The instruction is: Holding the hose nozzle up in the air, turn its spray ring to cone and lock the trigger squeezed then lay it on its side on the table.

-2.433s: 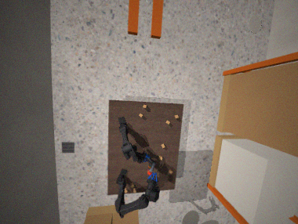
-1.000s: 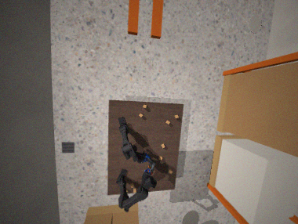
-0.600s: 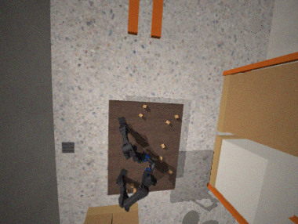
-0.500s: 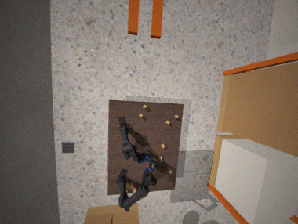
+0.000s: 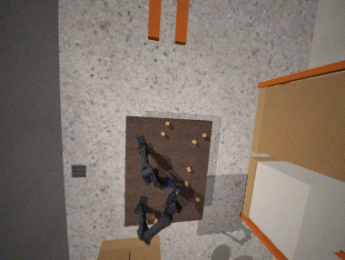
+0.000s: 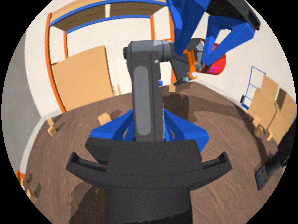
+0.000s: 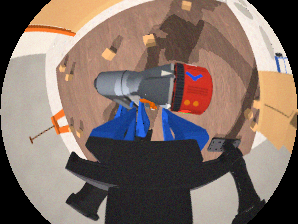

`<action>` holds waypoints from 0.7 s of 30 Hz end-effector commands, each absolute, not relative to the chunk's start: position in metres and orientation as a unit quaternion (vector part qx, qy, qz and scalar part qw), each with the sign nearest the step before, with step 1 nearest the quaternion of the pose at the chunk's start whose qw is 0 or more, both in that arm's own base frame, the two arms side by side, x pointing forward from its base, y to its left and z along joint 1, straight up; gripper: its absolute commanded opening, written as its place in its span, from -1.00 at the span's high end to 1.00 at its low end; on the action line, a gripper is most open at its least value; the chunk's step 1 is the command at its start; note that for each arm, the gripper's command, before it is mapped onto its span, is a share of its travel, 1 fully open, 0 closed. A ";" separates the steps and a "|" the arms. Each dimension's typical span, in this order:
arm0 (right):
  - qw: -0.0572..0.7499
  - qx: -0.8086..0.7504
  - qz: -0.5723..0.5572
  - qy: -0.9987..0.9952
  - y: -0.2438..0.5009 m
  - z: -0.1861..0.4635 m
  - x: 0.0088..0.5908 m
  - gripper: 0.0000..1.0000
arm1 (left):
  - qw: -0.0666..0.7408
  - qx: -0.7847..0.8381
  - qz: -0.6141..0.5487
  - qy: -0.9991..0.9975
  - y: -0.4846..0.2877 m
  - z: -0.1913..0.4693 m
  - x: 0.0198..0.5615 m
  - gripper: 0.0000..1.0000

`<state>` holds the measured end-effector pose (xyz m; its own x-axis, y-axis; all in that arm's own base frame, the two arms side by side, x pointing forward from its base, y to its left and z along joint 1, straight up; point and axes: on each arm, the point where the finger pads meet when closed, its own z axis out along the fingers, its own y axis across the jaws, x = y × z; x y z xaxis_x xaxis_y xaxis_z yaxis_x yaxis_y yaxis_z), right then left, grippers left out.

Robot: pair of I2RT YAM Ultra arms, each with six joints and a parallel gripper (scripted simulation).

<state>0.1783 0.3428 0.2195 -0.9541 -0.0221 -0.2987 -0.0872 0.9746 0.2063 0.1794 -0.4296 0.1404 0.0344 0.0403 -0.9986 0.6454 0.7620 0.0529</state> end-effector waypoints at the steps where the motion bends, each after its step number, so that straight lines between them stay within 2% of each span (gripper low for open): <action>1: 0.165 -0.022 0.130 0.977 0.343 0.228 0.186 0.26 | 0.693 0.210 -0.277 0.631 -0.435 0.186 0.180 0.28; 21: 0.171 -0.021 0.144 0.974 0.347 0.236 0.188 0.26 | 0.693 0.211 -0.279 0.631 -0.436 0.186 0.179 0.28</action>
